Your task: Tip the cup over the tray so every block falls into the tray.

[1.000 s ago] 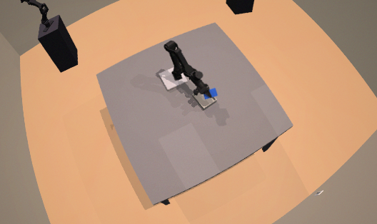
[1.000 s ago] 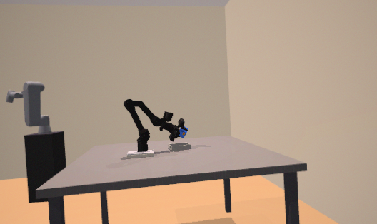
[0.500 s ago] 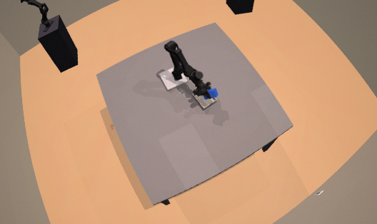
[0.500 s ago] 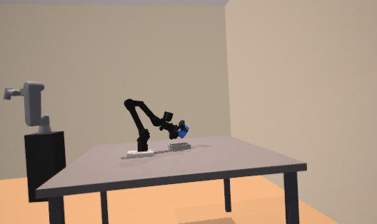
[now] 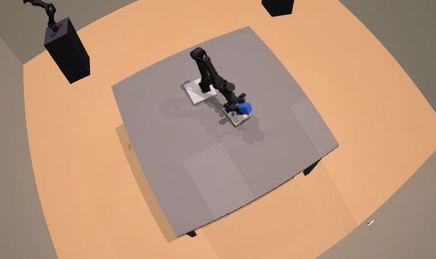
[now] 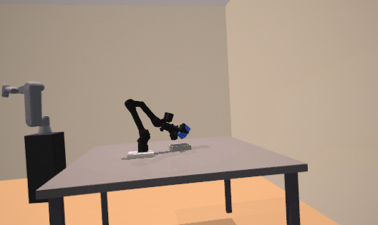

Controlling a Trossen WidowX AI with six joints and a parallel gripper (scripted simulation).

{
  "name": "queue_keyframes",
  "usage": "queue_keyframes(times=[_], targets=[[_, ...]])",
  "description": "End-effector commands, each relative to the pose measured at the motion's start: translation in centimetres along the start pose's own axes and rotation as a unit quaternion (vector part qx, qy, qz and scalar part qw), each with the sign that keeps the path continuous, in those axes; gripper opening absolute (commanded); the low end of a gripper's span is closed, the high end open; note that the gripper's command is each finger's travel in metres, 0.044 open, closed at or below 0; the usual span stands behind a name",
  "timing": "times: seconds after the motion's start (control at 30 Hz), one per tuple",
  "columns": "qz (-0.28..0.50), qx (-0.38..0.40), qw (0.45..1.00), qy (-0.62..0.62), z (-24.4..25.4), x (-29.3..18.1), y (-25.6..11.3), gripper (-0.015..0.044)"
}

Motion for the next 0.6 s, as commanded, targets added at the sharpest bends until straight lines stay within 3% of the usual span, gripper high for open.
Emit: queue_keyframes(times=[0.0,0.27,0.57], targets=[[0.001,0.003,0.999,0.047,0.03,0.03,0.03,0.0],[0.001,0.003,0.991,0.132,-0.01,0.07,0.1,0.0],[0.006,0.003,0.99,0.139,-0.02,0.15,0.14,0.0]])
Point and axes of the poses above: the point midway between the two fingers, 35 mm back from their tips, its own y axis out along the fingers, its own z axis across the jaws, x = y × z, the point moved 7 cm from there along -y, back along the fingers, and after that the axes turned 15 degrees about y, right-handed, at the moved point
